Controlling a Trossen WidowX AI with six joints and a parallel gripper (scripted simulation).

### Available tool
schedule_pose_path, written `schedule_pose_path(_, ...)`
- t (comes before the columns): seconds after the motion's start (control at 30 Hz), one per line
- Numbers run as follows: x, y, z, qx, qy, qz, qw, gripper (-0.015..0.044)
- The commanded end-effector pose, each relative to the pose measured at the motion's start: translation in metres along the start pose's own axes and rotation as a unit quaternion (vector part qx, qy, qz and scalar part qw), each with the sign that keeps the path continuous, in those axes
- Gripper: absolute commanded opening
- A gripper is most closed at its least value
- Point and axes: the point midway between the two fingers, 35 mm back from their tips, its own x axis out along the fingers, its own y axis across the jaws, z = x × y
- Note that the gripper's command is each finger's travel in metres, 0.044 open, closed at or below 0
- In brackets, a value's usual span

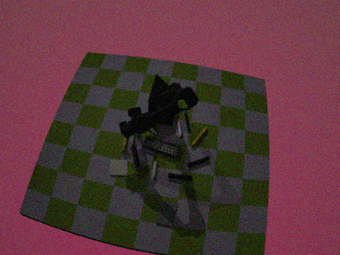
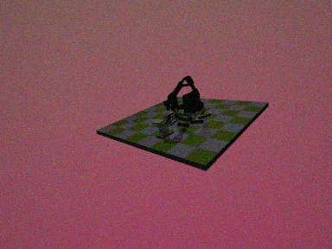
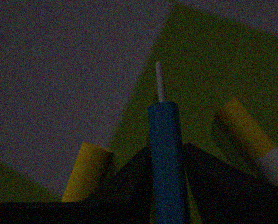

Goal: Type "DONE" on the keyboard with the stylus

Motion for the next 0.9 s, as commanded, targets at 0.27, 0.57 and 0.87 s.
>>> schedule_pose_path(0.27, -0.039, 0.002, 0.022, -0.001, 0.000, 0.005, 1.000, 0.0000)
schedule_pose_path(0.57, -0.047, 0.001, 0.013, -0.146, -0.024, 0.009, 0.989, 0.0000)
schedule_pose_path(0.87, -0.061, -0.002, 0.002, -0.320, -0.056, 0.006, 0.946, 0.0000)
